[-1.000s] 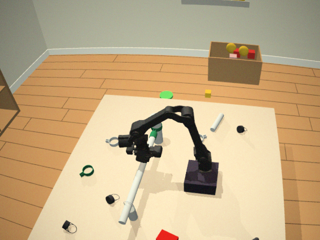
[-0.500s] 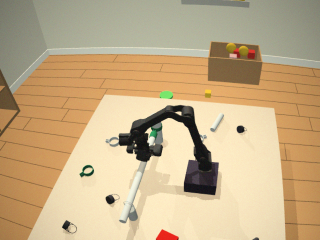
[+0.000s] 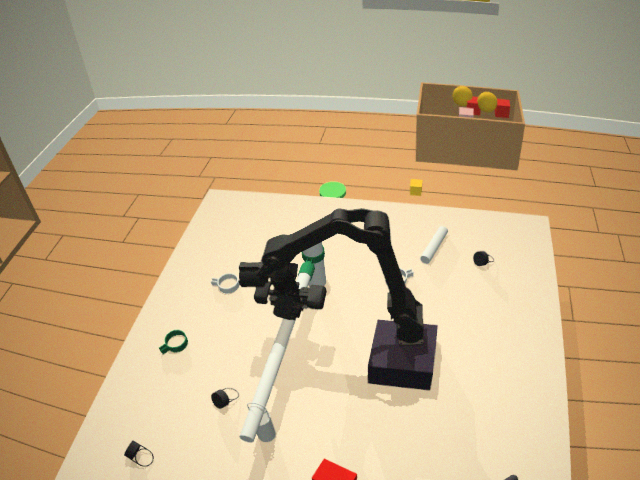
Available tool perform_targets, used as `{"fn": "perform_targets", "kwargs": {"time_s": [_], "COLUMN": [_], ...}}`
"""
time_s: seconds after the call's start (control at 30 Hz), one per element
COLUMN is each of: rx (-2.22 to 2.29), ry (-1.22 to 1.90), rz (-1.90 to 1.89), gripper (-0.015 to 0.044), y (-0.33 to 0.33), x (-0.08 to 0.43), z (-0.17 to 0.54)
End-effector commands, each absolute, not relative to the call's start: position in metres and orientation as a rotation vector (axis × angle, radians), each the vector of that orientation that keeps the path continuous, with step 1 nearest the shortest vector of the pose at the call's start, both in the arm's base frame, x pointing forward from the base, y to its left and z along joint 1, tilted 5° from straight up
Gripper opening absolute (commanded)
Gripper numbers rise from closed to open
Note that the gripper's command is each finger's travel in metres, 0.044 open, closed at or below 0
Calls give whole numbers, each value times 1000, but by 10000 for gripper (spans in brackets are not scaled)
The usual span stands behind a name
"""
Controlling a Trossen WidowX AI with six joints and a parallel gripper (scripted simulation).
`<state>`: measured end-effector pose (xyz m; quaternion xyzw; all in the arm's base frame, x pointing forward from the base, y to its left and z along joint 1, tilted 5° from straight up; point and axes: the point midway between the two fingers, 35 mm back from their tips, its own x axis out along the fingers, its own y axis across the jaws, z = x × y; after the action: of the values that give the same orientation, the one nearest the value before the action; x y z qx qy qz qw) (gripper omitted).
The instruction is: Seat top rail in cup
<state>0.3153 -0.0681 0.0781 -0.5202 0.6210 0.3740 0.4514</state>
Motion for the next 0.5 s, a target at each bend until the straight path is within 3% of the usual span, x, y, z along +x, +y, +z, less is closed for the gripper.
{"fn": "perform_targets", "kwargs": {"time_s": [0.0,0.47], "rx": [-1295,-1286], "ry": [1539,1535], "rz": [912,925], "gripper": [0,0], "y": [-75,-78], "x": [315,314], "z": [81,79]}}
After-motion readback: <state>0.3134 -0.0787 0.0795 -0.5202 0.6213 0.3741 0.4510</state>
